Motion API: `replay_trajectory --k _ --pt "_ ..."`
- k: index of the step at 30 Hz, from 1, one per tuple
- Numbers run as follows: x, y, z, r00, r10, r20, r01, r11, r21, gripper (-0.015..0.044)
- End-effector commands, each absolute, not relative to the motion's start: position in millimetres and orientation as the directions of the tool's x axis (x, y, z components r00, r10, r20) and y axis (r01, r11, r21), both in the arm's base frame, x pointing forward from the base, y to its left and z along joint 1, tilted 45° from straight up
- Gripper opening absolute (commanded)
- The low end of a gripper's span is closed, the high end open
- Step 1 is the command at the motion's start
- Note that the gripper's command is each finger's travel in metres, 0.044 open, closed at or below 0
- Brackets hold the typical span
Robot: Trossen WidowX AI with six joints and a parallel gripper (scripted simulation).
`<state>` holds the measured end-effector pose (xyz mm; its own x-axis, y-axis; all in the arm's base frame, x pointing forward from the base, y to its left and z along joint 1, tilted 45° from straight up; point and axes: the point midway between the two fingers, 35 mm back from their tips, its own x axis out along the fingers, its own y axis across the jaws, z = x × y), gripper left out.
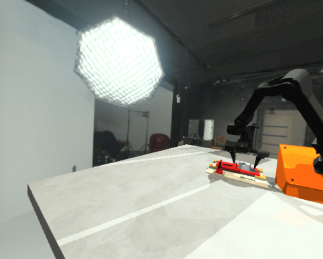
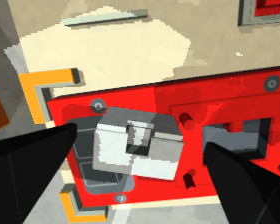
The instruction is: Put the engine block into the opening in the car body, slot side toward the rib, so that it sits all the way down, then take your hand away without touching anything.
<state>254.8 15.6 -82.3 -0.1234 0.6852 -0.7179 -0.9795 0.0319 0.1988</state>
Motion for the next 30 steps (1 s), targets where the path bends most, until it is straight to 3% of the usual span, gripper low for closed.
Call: replay_trajectory --k 1,7,15,22,30 --pt "251.6 18.2 -84.8 -0.126 0.69 -0.713 -0.977 0.038 0.209 0.0387" --pt "251.6 18.2 -84.8 -0.126 0.69 -0.713 -0.977 0.038 0.209 0.023" --pt "251.6 18.2 -84.8 -0.126 0.69 -0.713 -0.977 0.038 0.209 0.0177" --pt "256.1 8.8 -77.0 -0.125 0.688 -0.715 -0.977 0.039 0.208 0.0" --pt "262.5 -8.3 -61.9 -0.124 0.685 -0.718 -0.977 0.041 0.207 0.0"
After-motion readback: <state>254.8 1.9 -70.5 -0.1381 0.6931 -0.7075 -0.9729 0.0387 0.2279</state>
